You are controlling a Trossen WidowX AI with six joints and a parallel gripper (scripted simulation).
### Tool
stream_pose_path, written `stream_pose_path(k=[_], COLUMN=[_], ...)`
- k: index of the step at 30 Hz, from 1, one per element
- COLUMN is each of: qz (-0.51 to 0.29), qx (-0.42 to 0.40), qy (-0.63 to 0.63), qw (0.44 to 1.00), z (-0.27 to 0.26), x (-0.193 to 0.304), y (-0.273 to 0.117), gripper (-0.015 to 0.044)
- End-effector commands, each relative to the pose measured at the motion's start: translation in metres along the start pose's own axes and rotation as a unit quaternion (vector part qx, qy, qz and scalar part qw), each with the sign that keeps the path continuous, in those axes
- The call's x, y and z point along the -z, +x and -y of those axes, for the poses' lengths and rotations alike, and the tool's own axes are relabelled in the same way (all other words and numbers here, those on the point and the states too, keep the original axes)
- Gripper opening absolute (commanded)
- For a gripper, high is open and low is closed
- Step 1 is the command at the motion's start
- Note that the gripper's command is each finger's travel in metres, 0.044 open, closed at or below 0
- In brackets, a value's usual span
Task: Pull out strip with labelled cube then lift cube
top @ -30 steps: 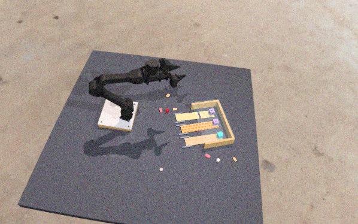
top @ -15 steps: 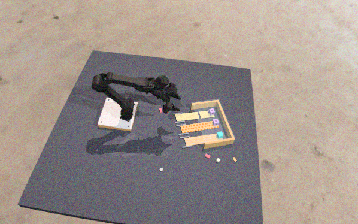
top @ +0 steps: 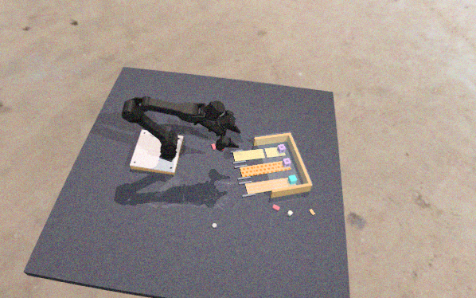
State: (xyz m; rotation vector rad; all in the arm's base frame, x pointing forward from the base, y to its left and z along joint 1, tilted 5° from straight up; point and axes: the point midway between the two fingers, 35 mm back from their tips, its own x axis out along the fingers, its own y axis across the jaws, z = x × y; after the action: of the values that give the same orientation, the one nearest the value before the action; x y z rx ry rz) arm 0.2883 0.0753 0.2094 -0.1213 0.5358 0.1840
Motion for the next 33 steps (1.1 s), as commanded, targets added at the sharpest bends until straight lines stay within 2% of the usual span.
stream_pose_path(k=[1, 4, 16, 24, 33], qz=[-0.001, -0.034, -0.299, -0.446, -0.449], qx=[0.002, 0.002, -0.027, -0.072, -0.073], qy=[0.003, -0.012, -0.108, -0.144, -0.144], qw=[1.000, 0.999, 0.948, 0.880, 0.879], z=[0.001, 0.001, 0.011, 0.021, 0.022], x=[0.000, 0.000, 0.014, 0.042, 0.048], y=[0.000, 0.009, 0.082, 0.124, 0.130], gripper=[0.0400, 0.0321, 0.0006, 0.0000, 0.0000])
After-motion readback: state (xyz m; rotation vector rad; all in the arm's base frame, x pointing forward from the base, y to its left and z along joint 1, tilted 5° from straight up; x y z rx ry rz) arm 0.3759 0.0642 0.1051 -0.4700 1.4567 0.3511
